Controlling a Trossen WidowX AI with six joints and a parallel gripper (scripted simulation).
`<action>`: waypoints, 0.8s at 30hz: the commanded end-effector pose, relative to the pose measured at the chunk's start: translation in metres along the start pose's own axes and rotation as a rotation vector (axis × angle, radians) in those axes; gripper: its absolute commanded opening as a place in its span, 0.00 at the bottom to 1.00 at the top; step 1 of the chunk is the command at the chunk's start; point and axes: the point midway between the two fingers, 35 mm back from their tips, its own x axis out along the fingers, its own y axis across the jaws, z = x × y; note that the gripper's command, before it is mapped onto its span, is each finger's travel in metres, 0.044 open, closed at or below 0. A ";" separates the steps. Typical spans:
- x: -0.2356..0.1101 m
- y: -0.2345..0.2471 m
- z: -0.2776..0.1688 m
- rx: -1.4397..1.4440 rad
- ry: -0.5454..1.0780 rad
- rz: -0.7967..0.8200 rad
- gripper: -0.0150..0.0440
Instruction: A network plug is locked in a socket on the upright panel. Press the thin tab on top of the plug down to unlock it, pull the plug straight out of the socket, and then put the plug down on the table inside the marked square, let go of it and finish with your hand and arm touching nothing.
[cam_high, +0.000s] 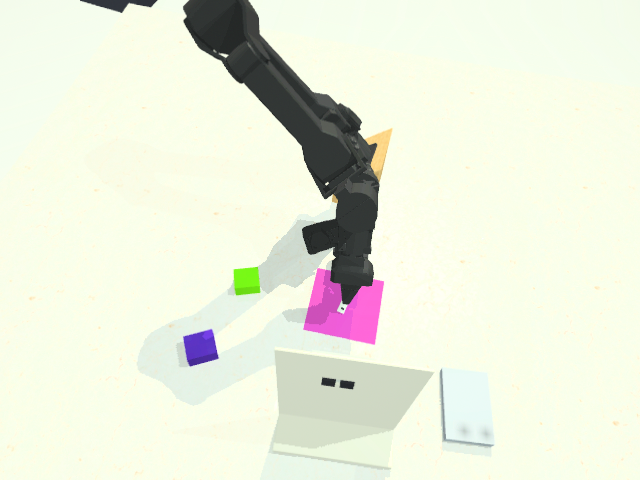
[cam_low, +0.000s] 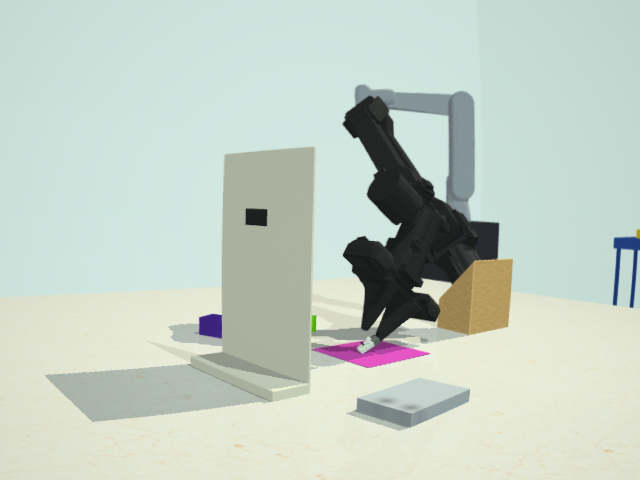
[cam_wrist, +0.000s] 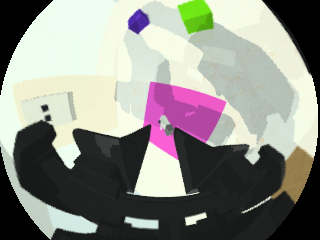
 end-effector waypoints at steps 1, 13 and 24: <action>-0.005 0.002 0.001 0.009 -0.004 0.004 0.52; -0.016 0.001 0.000 0.006 -0.003 0.003 0.52; -0.024 0.005 -0.002 0.005 0.000 0.002 0.52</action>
